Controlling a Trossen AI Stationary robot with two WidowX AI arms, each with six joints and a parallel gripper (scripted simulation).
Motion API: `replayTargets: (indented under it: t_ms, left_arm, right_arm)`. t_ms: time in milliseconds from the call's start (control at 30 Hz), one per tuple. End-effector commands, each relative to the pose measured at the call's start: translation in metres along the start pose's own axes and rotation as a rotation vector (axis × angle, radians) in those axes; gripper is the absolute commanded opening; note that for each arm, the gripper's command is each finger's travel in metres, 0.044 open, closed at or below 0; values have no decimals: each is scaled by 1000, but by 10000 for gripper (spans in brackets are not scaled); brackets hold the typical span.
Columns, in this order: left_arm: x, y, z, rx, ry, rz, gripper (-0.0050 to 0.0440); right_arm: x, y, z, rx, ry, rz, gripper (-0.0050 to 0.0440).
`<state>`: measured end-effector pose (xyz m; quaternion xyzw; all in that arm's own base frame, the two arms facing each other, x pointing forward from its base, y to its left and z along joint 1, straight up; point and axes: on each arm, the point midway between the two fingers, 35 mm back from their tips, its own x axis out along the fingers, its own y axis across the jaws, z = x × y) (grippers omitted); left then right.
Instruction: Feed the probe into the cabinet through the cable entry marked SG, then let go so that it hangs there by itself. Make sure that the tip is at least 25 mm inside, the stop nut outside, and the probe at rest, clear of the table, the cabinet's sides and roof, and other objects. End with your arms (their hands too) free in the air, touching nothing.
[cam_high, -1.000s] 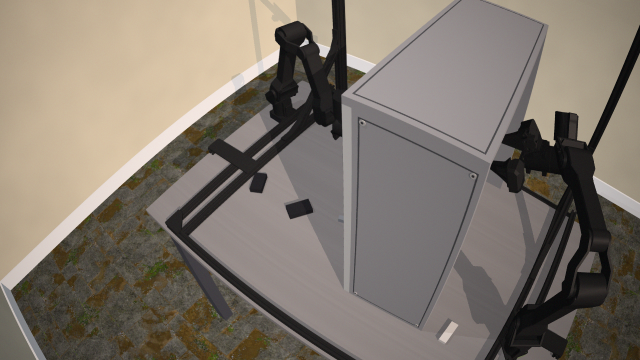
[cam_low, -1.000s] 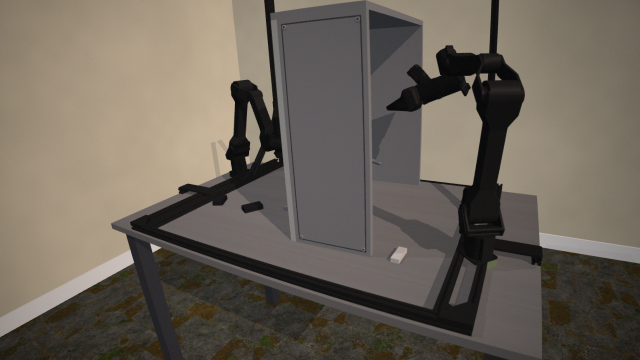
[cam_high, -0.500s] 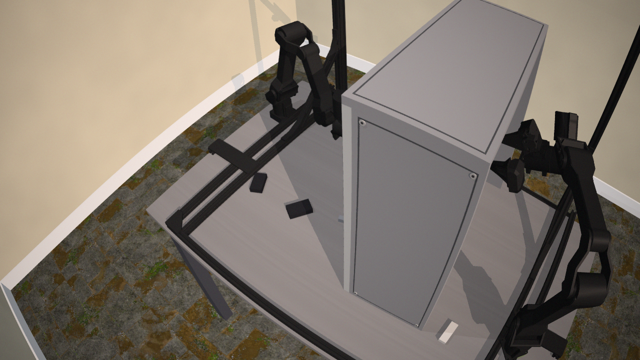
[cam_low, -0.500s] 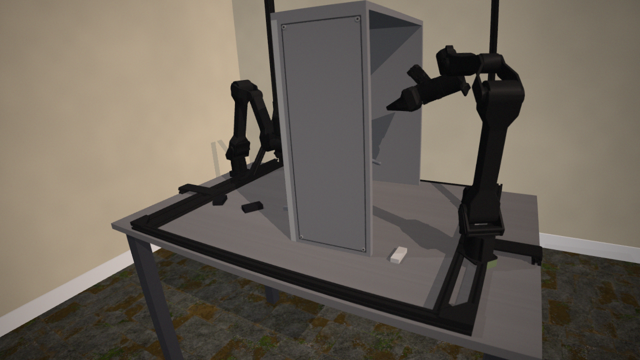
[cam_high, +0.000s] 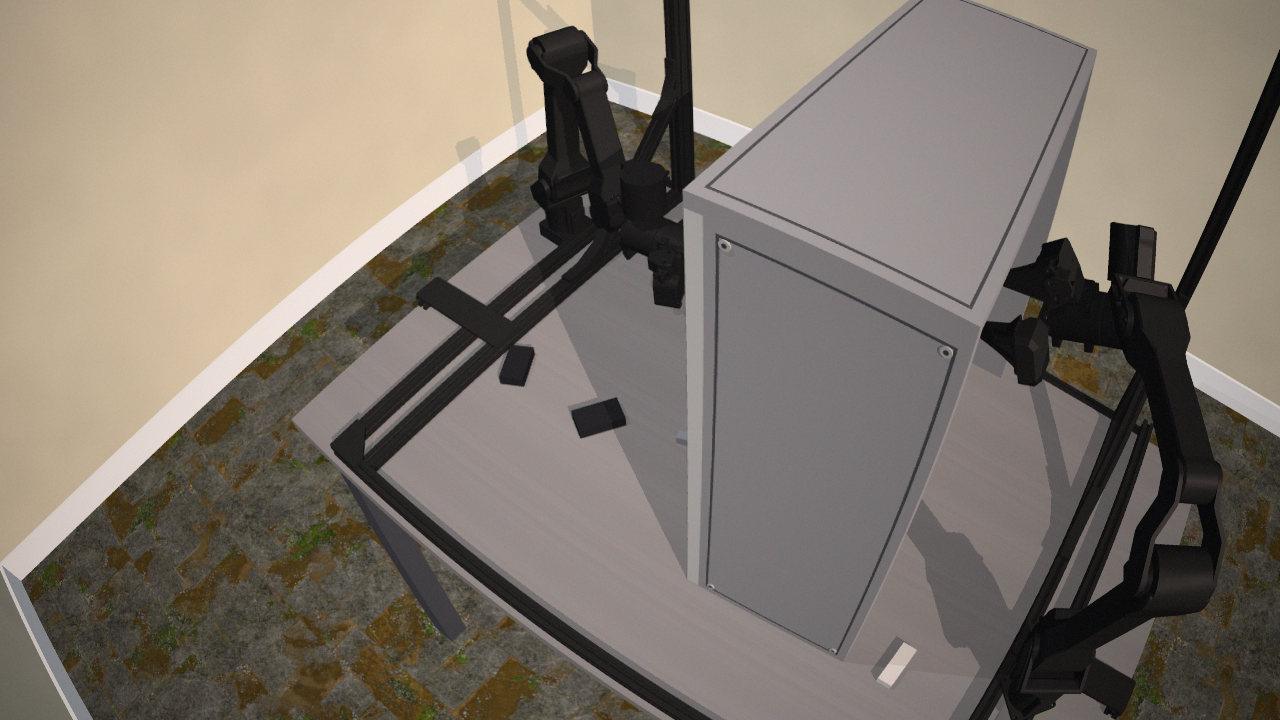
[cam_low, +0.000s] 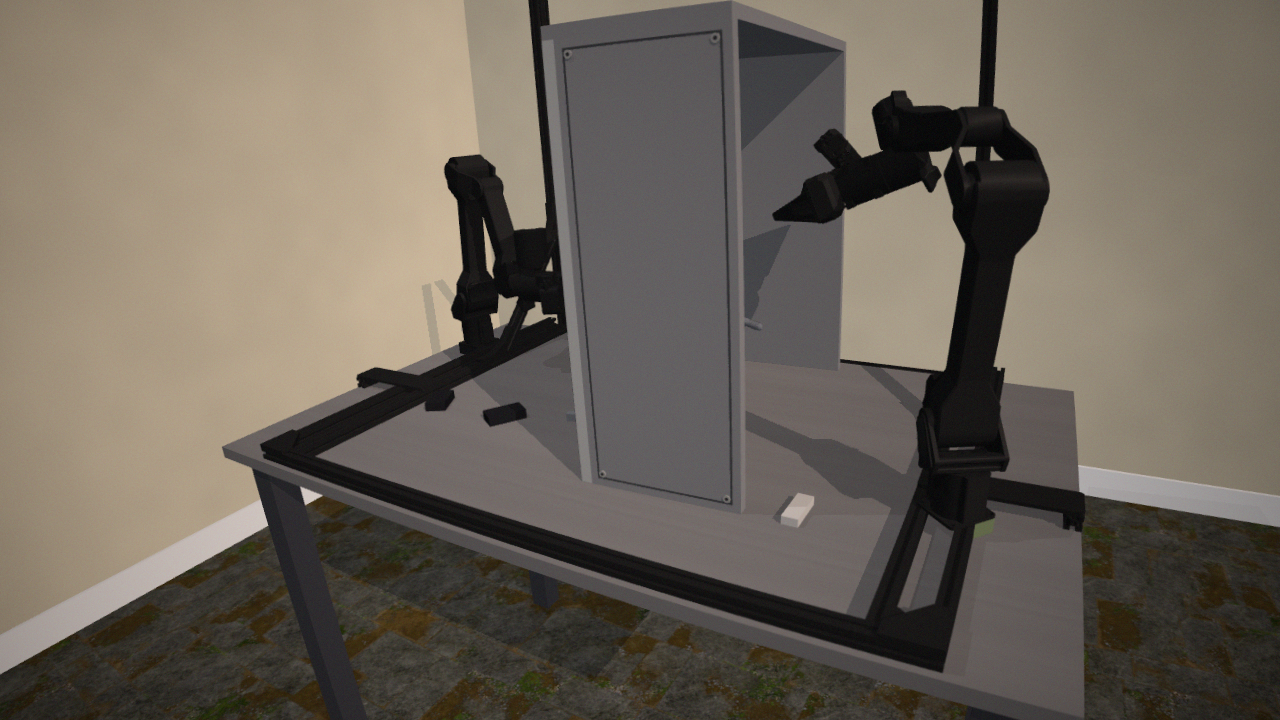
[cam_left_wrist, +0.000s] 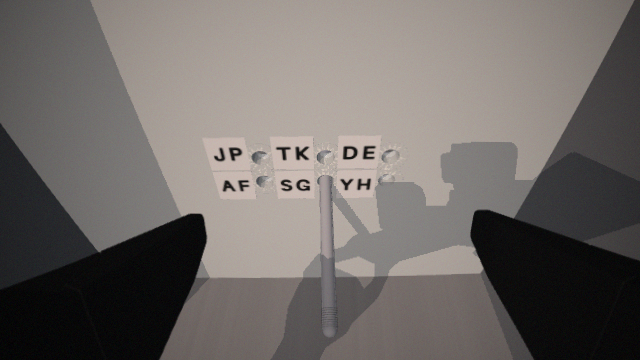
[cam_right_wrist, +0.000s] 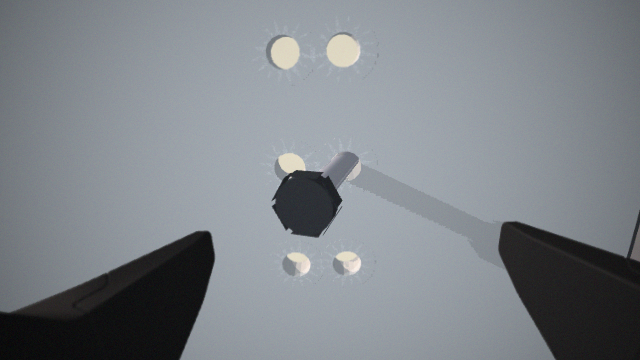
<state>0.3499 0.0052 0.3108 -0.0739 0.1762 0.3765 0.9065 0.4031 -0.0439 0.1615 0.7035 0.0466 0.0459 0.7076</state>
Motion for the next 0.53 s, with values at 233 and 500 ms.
replayTargets:
  t_ms: [233, 500]
  left_arm:
    - [0, 1, 0, 0, 0, 3, 440]
    - [0, 1, 0, 0, 0, 3, 440]
  right_arm:
    - [-28, -3, -2, -1, -2, -5, 440]
    - [-28, -3, -2, -1, -2, -5, 440]
